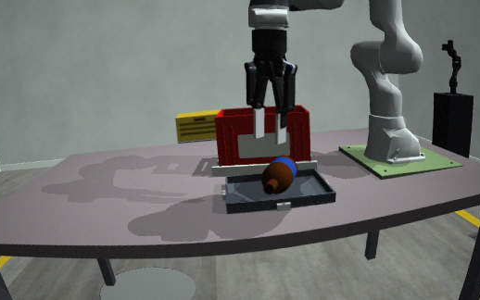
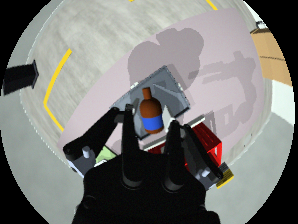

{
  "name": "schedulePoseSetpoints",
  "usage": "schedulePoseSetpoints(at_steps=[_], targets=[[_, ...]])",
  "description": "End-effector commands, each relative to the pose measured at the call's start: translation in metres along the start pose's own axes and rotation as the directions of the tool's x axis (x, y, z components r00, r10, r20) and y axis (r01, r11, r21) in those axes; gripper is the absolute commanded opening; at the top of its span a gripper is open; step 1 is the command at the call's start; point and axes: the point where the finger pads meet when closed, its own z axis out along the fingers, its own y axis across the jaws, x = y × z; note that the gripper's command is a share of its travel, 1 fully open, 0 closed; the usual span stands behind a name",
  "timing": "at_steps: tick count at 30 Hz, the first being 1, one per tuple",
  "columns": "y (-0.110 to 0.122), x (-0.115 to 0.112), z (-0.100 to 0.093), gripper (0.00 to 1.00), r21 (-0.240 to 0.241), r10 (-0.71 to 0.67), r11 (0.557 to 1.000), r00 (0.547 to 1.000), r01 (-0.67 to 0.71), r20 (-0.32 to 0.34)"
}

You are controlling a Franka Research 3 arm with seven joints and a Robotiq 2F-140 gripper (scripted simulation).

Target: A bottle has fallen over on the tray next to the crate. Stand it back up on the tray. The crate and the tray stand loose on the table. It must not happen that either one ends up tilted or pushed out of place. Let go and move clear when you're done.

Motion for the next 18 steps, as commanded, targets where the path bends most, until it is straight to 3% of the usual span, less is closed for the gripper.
schedulePoseSetpoints(at_steps=[1,9,18], targets=[[-0.002,0.002,0.012,0.38,0.048,-0.271,0.961,0.962,0.271,-0.013],[-0.005,0.002,0.041,0.38,0.077,-0.439,0.895,0.898,0.44,-0.028],[-0.006,0.002,0.061,0.38,0.078,-0.443,0.893,0.896,0.444,-0.029]])
